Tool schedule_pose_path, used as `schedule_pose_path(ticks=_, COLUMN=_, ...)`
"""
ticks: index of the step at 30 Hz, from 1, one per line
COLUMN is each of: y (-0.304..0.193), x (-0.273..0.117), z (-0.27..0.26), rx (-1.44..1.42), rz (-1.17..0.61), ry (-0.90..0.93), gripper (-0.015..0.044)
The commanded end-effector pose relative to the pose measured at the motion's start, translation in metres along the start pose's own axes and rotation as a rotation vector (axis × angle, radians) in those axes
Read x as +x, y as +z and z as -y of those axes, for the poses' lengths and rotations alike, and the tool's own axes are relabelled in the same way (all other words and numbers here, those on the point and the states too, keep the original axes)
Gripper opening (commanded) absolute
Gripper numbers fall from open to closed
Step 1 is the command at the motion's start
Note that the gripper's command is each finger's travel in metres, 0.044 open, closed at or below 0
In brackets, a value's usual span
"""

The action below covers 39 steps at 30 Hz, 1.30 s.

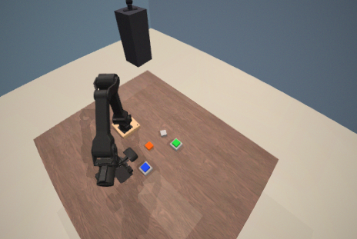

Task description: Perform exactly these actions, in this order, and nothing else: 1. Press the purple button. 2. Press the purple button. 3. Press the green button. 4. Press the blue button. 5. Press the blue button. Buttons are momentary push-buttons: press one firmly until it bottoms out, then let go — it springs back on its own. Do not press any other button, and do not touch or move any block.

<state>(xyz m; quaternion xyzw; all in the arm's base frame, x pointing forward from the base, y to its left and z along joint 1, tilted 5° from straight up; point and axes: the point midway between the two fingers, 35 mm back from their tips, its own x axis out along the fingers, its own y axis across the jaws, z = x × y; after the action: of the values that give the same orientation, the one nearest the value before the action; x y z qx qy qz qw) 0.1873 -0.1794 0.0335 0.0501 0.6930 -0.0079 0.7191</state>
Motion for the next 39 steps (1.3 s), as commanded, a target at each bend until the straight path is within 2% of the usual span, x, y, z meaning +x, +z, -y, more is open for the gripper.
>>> schedule_pose_path(ticks=1, y=-0.001, x=0.002, z=-0.001, rx=0.006, rz=-0.008, ry=0.004, gripper=0.0020)
schedule_pose_path(ticks=6, y=-0.001, x=0.002, z=-0.001, rx=0.006, rz=-0.008, ry=0.004, gripper=0.0020)
schedule_pose_path(ticks=11, y=-0.001, x=-0.032, z=0.000, rx=0.006, rz=-0.008, ry=0.004, gripper=0.0020)
schedule_pose_path(ticks=39, y=-0.001, x=0.002, z=-0.001, rx=0.006, rz=-0.008, ry=0.004, gripper=0.0020)
